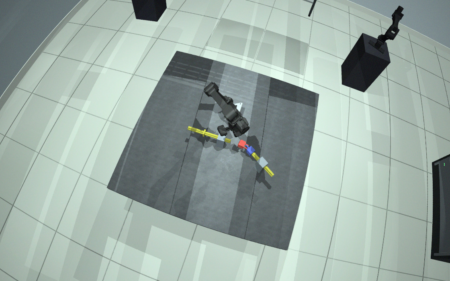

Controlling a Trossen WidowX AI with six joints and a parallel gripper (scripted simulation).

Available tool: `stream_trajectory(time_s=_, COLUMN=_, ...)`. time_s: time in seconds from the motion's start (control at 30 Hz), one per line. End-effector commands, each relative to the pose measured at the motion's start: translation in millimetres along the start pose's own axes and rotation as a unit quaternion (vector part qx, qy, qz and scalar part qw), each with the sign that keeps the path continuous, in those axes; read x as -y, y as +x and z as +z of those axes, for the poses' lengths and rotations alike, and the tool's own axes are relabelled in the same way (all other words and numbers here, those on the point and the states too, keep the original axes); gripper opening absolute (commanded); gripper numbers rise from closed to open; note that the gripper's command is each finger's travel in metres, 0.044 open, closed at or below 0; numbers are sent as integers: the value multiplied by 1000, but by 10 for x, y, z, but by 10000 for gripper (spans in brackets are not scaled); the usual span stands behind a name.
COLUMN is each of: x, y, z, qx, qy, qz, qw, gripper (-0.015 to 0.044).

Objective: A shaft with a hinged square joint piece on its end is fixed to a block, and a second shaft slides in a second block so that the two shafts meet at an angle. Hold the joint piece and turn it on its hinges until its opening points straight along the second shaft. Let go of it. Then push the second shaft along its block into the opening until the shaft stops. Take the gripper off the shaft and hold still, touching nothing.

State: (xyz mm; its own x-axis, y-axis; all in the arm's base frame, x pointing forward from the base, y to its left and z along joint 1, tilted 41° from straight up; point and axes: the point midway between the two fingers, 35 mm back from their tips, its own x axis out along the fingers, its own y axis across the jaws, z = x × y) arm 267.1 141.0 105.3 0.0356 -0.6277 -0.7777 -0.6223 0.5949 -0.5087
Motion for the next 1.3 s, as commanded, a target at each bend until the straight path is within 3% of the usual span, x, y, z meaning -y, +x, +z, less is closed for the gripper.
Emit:
stream_trajectory(time_s=0.0, x=5, y=22, z=6, qx=-2, qy=62, qz=-3, qw=998, gripper=440)
stream_trajectory(time_s=0.63, x=0, y=112, z=13, qx=-14, qy=336, qz=-9, qw=942, gripper=440)
stream_trajectory(time_s=1.27, x=-5, y=203, z=18, qx=-22, qy=583, qz=-22, qw=812, gripper=440)
